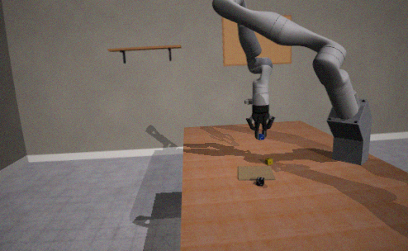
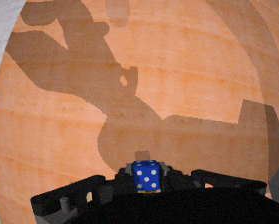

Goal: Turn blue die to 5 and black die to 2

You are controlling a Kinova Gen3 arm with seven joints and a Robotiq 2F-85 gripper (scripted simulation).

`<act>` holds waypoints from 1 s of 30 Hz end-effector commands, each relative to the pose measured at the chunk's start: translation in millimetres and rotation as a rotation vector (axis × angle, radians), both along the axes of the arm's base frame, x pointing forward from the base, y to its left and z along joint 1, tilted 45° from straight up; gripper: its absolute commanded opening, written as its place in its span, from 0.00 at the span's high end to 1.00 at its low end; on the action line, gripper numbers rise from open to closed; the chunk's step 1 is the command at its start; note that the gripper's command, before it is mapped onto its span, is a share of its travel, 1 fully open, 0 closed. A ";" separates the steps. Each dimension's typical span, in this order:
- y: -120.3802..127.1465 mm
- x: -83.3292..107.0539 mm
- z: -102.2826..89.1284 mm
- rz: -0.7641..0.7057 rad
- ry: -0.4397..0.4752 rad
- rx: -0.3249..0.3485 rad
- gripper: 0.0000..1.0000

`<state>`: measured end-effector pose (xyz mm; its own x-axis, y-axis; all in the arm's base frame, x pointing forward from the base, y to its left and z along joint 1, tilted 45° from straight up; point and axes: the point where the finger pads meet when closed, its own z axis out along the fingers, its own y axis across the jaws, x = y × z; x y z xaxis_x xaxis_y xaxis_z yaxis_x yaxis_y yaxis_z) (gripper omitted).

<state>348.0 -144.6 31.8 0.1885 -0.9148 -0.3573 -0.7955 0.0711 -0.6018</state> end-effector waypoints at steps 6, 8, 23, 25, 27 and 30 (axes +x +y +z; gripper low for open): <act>32.6 32.2 45.1 -0.020 0.016 0.015 0.79; 45.1 41.0 59.5 -0.029 0.021 0.022 0.79; 116.2 68.1 125.8 -0.071 0.039 0.059 0.79; 119.0 68.6 128.1 -0.073 0.039 0.061 0.79; 119.0 68.6 128.1 -0.073 0.039 0.061 0.79; 119.8 68.8 128.8 -0.073 0.039 0.061 0.79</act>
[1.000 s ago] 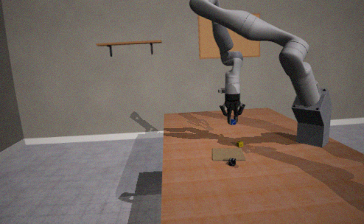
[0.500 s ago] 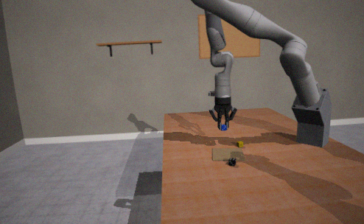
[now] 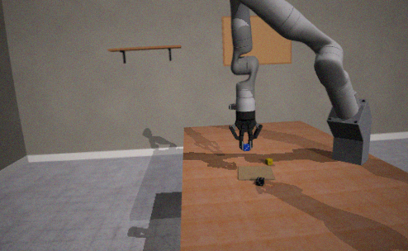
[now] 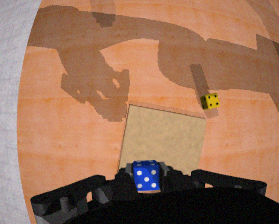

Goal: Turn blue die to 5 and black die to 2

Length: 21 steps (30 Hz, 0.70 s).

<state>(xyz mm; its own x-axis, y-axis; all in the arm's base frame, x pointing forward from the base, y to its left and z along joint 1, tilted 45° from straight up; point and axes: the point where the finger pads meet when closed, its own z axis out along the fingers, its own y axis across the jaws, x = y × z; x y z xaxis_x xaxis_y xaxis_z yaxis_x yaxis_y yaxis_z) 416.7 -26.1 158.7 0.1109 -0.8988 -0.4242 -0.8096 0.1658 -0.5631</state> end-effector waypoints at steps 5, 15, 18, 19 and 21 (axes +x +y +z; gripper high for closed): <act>1.3 0.0 1.8 -0.004 0.001 -0.006 0.79; 1.4 0.2 1.6 -0.004 0.001 -0.006 0.79; 1.8 0.9 0.8 -0.004 0.001 -0.006 0.79; 2.1 1.3 0.4 -0.004 0.001 -0.006 0.79; 2.8 2.3 -0.9 -0.004 0.001 -0.006 0.79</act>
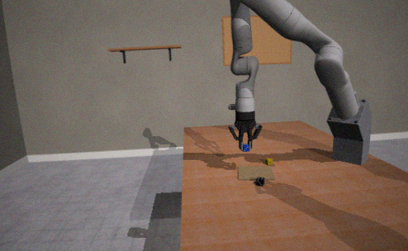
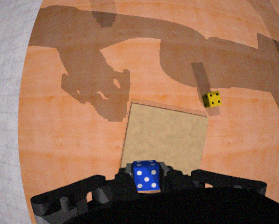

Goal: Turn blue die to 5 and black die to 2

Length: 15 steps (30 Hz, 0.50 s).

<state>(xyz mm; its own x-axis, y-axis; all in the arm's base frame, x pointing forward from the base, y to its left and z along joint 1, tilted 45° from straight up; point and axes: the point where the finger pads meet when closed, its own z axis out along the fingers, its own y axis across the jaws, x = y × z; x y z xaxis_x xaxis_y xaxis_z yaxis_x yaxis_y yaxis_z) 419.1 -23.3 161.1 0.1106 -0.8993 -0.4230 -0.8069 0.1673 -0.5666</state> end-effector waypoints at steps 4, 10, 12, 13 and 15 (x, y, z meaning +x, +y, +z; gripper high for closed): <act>2.1 2.8 -7.0 -0.001 0.005 -0.005 0.79; 5.0 7.1 -12.1 -0.001 0.005 -0.005 0.79; 6.7 9.7 -15.2 -0.001 0.005 -0.005 0.79; 7.7 11.1 -16.9 -0.001 0.005 -0.005 0.79; 9.7 14.0 -20.5 -0.001 0.005 -0.005 0.79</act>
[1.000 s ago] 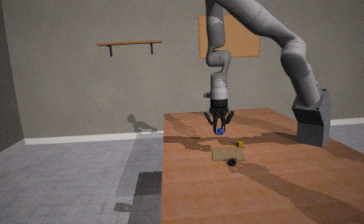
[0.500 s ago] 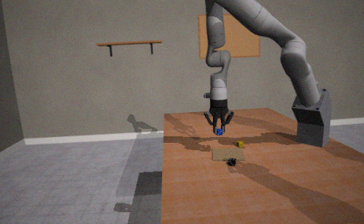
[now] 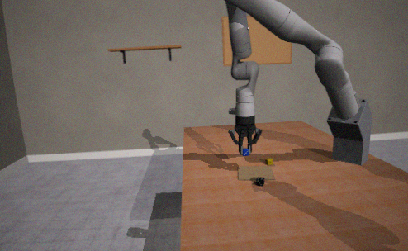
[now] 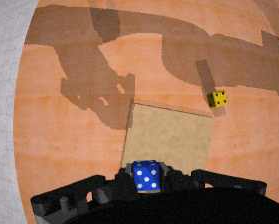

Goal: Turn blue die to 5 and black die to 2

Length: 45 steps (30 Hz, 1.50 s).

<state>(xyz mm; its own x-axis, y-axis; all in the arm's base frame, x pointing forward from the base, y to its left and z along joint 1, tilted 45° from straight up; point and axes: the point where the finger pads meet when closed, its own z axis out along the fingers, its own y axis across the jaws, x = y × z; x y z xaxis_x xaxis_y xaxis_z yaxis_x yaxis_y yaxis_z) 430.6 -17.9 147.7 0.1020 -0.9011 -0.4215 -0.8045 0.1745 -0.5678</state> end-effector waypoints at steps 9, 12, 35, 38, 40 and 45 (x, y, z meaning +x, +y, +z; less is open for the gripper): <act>14.5 17.7 -25.2 0.009 0.007 -0.003 0.79; 15.7 19.4 -27.3 0.009 0.007 -0.003 0.79; 30.9 41.8 -54.4 0.009 0.007 -0.003 0.79; 30.9 41.8 -54.4 0.009 0.007 -0.003 0.79; 30.9 41.8 -54.4 0.009 0.007 -0.003 0.79; 30.9 41.8 -54.4 0.009 0.007 -0.003 0.79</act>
<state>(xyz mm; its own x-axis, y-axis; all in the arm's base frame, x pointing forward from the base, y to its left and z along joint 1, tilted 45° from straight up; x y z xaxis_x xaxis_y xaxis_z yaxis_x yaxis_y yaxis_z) 469.9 13.2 92.3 0.1054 -0.9020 -0.4186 -0.8139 0.1636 -0.5575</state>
